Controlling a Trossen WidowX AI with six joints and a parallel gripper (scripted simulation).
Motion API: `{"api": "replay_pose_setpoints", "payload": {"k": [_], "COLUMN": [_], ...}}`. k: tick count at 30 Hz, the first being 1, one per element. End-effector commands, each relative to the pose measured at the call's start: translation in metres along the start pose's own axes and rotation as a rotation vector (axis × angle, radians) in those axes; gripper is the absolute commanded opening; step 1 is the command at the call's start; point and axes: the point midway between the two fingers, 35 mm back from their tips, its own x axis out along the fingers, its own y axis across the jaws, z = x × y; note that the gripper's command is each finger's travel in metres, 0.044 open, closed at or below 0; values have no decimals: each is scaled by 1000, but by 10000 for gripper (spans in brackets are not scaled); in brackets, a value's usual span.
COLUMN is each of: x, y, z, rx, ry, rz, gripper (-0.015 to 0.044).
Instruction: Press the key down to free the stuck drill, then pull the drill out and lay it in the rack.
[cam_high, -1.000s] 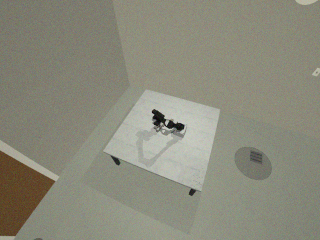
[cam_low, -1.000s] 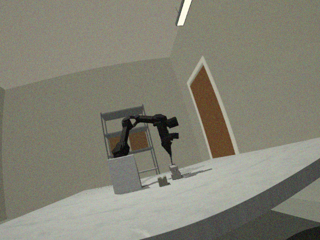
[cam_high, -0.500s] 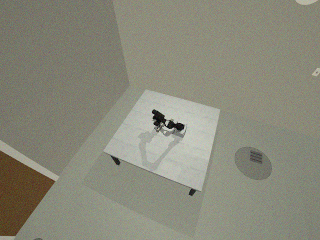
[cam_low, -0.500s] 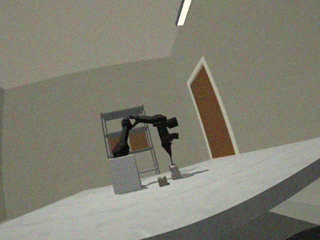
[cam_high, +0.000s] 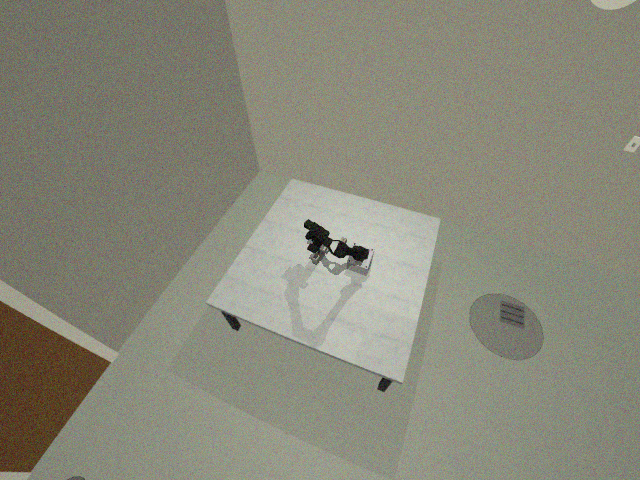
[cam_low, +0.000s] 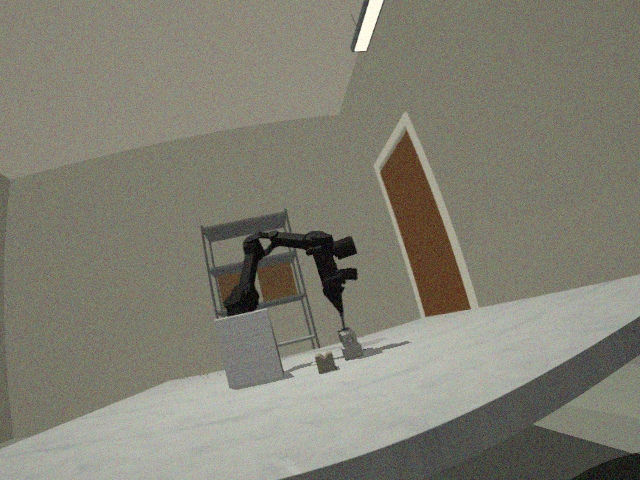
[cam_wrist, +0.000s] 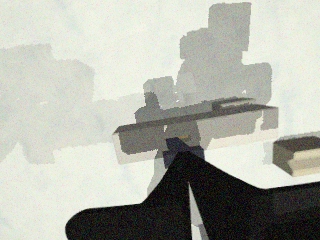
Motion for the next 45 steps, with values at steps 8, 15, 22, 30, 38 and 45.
{"api": "replay_pose_setpoints", "payload": {"k": [8, 15, 22, 30, 38, 45], "x": [6, -54, -33, 16, 42, 63], "y": [4, 1, -23, -96, -129, -154], "z": [-4, 4, 11, 12, 5, -4], "rx": [-12, -12, -218, -913, -1283, -1581], "ry": [53, 54, 40, 40, 39, 37], "rz": [9, 9, 16, 31, 38, 46], "gripper": [105, 289, 440, 440, 440, 440]}}
